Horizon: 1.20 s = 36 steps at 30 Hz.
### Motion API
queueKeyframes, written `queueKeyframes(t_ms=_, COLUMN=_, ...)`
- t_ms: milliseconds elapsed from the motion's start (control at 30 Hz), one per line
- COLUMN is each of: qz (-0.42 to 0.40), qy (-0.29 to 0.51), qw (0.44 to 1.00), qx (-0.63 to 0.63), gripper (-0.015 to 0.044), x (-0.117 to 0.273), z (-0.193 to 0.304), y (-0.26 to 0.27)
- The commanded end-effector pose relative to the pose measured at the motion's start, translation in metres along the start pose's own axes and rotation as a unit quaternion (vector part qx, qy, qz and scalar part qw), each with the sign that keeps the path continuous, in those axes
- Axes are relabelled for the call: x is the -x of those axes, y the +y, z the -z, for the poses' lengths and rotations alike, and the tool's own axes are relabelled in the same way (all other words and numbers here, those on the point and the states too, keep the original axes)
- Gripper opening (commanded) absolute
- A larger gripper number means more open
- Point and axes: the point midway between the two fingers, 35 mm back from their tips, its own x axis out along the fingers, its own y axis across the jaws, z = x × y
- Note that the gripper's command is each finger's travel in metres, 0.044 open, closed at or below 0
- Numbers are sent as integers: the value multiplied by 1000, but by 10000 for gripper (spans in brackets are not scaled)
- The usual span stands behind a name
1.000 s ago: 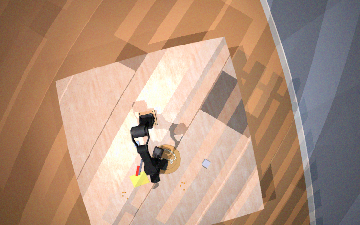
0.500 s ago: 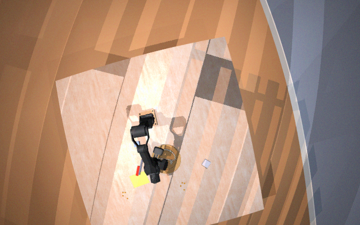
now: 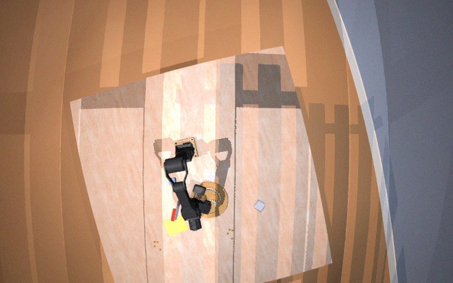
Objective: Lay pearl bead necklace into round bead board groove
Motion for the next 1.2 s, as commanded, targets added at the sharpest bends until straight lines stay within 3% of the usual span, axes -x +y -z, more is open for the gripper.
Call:
queueKeyframes(t_ms=0, qz=-1, qy=1, qw=1000, qx=2, gripper=440, x=0, z=0, y=0)
queueKeyframes(t_ms=167, qz=-1, qy=1, qw=1000, qx=2, gripper=440, x=0, z=0, y=0)
queueKeyframes(t_ms=367, qz=0, qy=0, qw=983, qx=-183, gripper=282, x=5, z=-18, y=1)
queueKeyframes(t_ms=567, qz=-1, qy=-1, qw=907, qx=-421, gripper=125, x=13, z=-44, y=5)
queueKeyframes(t_ms=867, qz=-2, qy=-1, qw=692, qx=-722, gripper=120, x=23, z=-81, y=17)
queueKeyframes(t_ms=1167, qz=-4, qy=0, qw=513, qx=-858, gripper=120, x=30, z=-105, y=27)
